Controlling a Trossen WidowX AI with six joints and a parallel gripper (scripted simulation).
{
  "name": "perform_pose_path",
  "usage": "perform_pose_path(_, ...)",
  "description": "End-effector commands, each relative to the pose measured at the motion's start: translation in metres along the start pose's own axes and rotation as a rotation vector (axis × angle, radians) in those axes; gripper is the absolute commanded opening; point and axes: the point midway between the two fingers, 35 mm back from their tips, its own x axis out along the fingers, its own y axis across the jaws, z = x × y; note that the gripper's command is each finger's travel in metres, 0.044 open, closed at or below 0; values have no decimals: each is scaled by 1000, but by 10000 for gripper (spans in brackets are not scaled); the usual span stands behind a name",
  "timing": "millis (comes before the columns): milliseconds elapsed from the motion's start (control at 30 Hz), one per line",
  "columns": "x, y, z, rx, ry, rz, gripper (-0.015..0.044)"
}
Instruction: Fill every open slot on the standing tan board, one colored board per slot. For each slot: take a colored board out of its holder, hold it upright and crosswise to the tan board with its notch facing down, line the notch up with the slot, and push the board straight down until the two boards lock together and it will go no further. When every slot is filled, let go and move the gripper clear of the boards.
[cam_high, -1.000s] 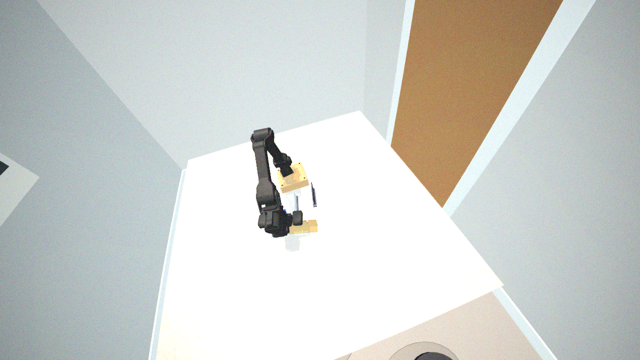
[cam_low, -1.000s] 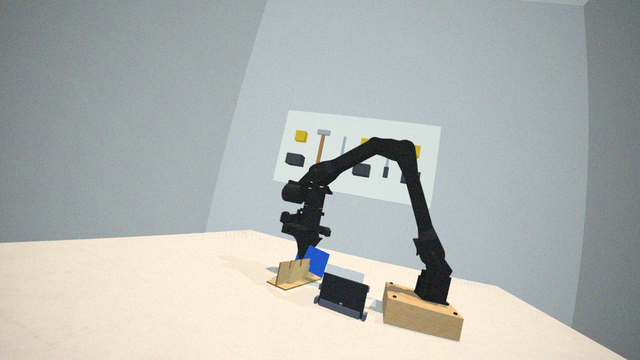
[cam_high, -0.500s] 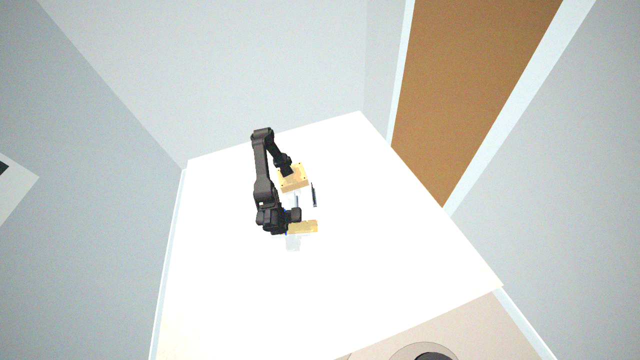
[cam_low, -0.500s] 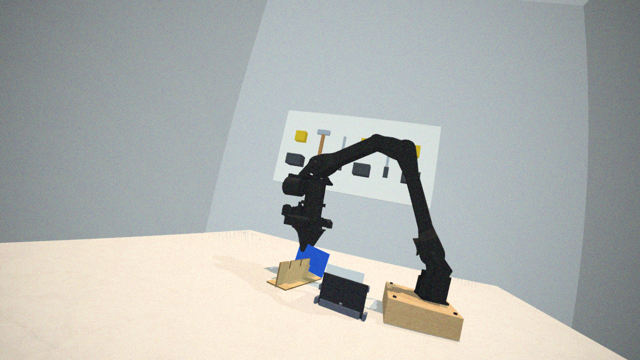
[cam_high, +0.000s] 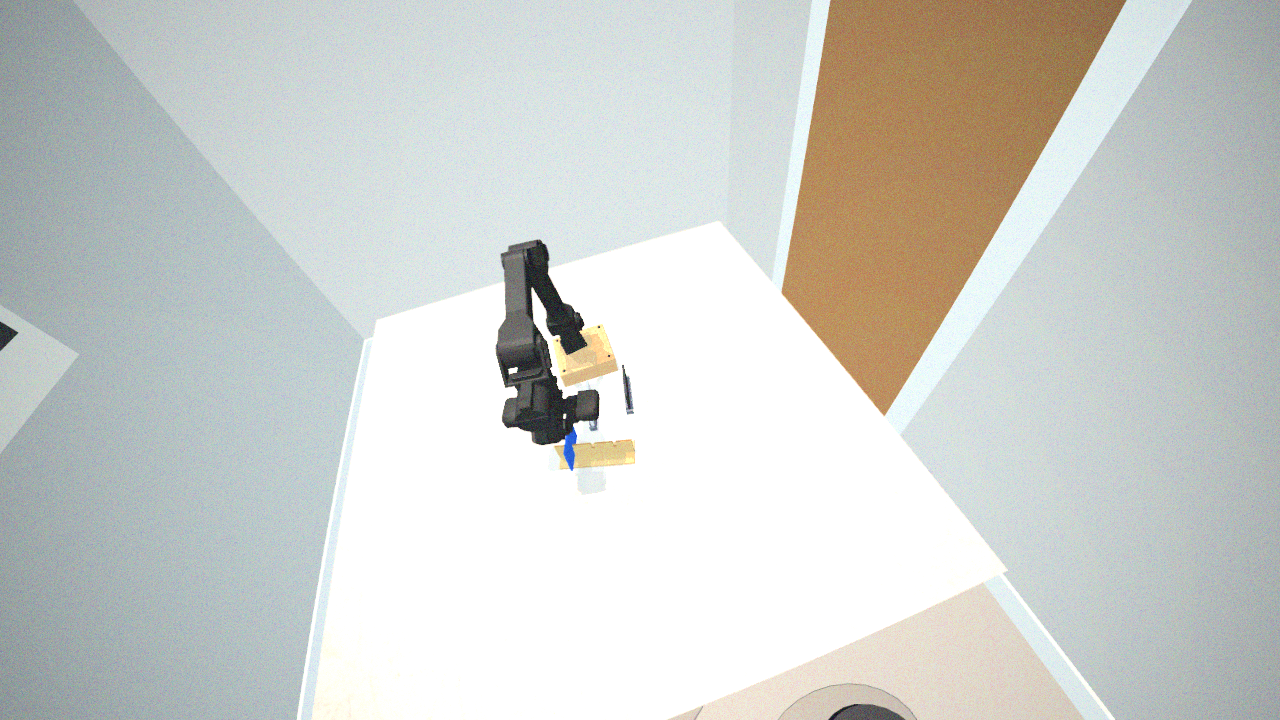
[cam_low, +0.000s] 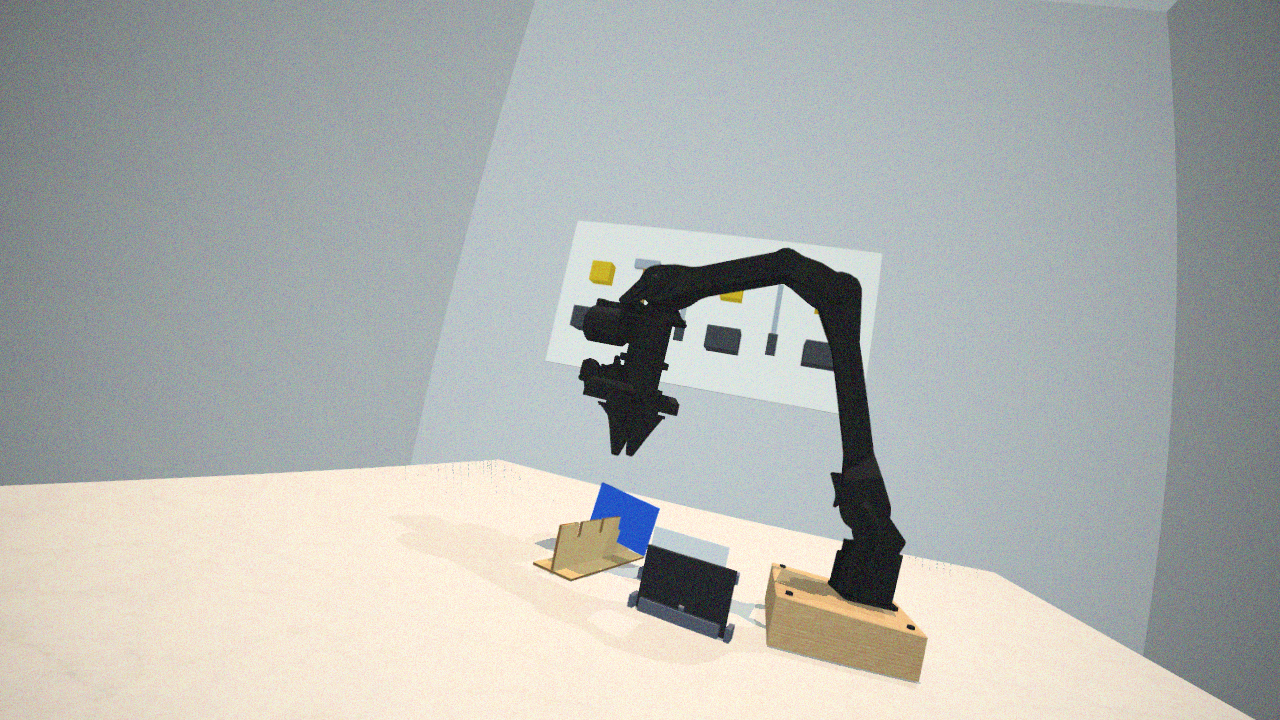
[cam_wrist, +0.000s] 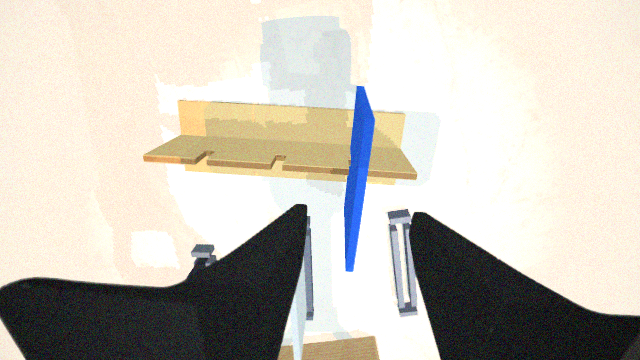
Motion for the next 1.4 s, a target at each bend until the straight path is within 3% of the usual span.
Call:
perform_pose_path(0,-18,15,-41,-21,8,9,185)
perform_pose_path(400,-28,28,-162,-70,59,6,185)
perform_pose_path(600,-21,28,-163,-70,60,6,185)
perform_pose_path(800,37,28,-167,-70,60,6,185)
perform_pose_path(1367,63,29,-168,-70,60,6,185)
